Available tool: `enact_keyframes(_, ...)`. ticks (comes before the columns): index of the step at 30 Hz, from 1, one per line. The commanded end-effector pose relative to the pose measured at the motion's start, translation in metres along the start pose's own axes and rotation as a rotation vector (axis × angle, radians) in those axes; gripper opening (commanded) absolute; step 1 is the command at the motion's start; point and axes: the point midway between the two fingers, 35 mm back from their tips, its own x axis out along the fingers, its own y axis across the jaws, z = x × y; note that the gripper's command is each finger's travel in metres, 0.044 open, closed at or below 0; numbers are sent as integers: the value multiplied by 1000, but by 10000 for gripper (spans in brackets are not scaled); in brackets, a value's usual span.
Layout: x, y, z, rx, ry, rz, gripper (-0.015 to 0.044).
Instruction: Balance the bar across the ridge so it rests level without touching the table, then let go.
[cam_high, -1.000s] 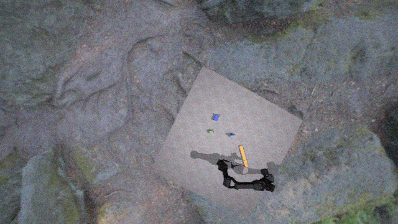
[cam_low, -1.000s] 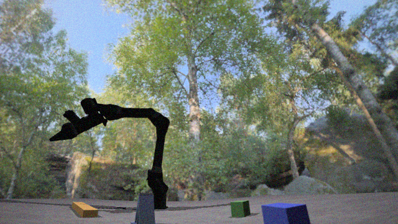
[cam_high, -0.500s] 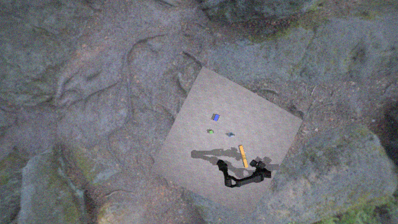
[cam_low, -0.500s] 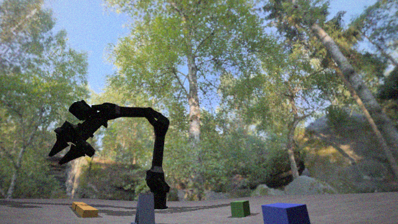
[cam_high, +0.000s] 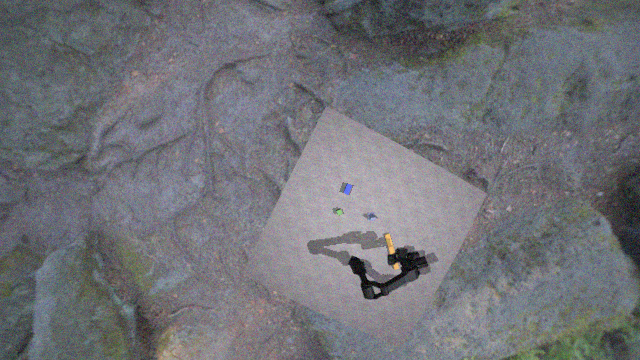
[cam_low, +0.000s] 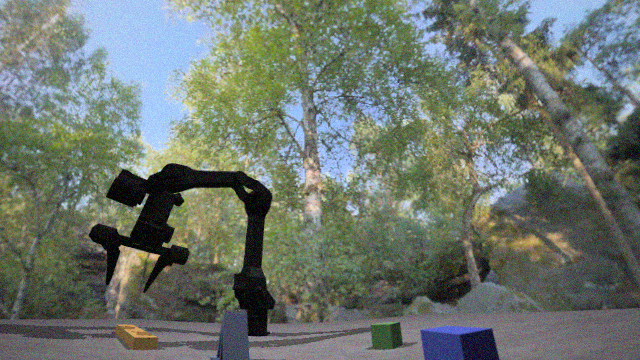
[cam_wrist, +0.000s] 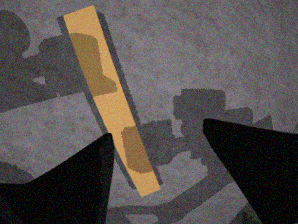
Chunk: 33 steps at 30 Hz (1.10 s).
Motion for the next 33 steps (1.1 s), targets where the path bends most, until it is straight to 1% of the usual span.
enact_keyframes(1,8,26,10,-163,5,105,315)
enact_keyframes(10,12,30,12,-192,6,123,315)
enact_keyframes(18,52,35,11,-192,6,123,315)
enact_keyframes(25,55,36,11,-192,6,123,315)
enact_keyframes(33,67,37,11,-192,6,123,315)
